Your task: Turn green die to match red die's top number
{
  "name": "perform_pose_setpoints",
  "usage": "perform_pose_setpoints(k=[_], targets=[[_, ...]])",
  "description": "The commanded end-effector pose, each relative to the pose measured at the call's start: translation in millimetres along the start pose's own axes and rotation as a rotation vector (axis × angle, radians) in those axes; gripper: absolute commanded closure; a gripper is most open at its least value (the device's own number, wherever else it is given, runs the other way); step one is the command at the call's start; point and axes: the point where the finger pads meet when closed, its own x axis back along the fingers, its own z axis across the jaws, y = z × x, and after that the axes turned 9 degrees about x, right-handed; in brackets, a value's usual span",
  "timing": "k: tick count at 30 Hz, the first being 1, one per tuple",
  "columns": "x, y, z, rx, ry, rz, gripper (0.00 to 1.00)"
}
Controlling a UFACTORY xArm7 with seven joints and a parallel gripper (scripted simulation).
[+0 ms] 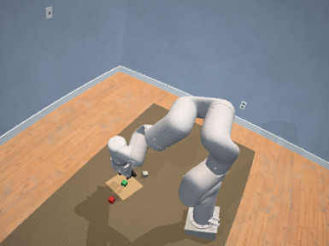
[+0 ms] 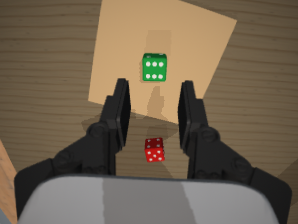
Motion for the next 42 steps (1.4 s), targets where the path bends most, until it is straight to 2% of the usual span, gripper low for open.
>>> perform_pose_setpoints(k=[1,3,5,9,16,20,22,26,30,42], targets=[[0.1,2.1,-0.2,0.001,0.023,0.089,0.58],[0.1,2.3,-0.4,0.001,0.03,0.142,0.58],[0.1,2.3,-0.4,0.001,0.03,0.142,0.58],[1.0,1.9,-2.1,-0.002,0.03,0.222,0.58],[0.0,5.0,-2.0,-0.002,0.035,0.242,0.58],[-5.0,7.4,3.2,0.006,0.072,0.305,0.58],[-5.0,7.4,3.2,0.006,0.072,0.305,0.58],[-5.7,8.2,3.8,0.007,0.092,0.411,0.58],[-0.5,7.3,-3.0,-0.003,0.071,0.489,0.58],[-1.2,9.9,-3.8,-0.004,0.07,0.493,0.58]])
